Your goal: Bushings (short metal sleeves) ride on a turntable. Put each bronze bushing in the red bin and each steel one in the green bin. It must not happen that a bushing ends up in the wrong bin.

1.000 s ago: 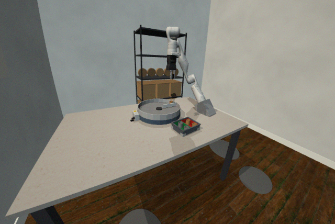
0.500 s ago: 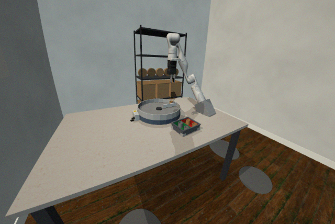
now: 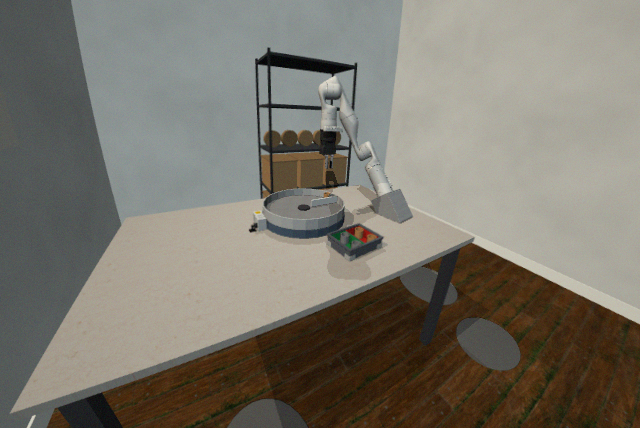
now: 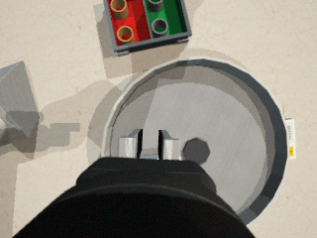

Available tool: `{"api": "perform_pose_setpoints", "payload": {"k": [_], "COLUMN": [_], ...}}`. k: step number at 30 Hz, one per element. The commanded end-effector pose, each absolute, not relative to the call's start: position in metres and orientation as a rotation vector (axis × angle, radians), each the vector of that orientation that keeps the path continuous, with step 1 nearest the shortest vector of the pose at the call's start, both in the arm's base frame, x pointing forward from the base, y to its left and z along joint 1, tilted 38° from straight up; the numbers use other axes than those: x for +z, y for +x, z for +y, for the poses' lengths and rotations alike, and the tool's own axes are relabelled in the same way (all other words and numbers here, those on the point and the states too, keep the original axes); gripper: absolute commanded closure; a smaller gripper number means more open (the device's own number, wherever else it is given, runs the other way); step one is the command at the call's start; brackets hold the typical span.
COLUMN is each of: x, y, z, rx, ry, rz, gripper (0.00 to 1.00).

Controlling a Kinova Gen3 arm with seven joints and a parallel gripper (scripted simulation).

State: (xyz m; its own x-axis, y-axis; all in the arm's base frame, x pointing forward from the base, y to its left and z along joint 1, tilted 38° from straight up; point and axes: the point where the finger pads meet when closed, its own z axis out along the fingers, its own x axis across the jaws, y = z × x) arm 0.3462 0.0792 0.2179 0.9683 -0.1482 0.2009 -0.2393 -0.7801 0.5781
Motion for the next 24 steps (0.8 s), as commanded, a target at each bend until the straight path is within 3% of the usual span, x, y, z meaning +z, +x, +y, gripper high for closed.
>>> {"api": "perform_pose_setpoints", "payload": {"k": [1,24], "x": [0.220,0.193], "y": [0.340,0.290], "z": [0.051,-0.081], "rx": [0.225,0.283], "ry": [2.479,2.456], "rz": [-0.325,-0.514], "gripper": [0.55,0.55]}}
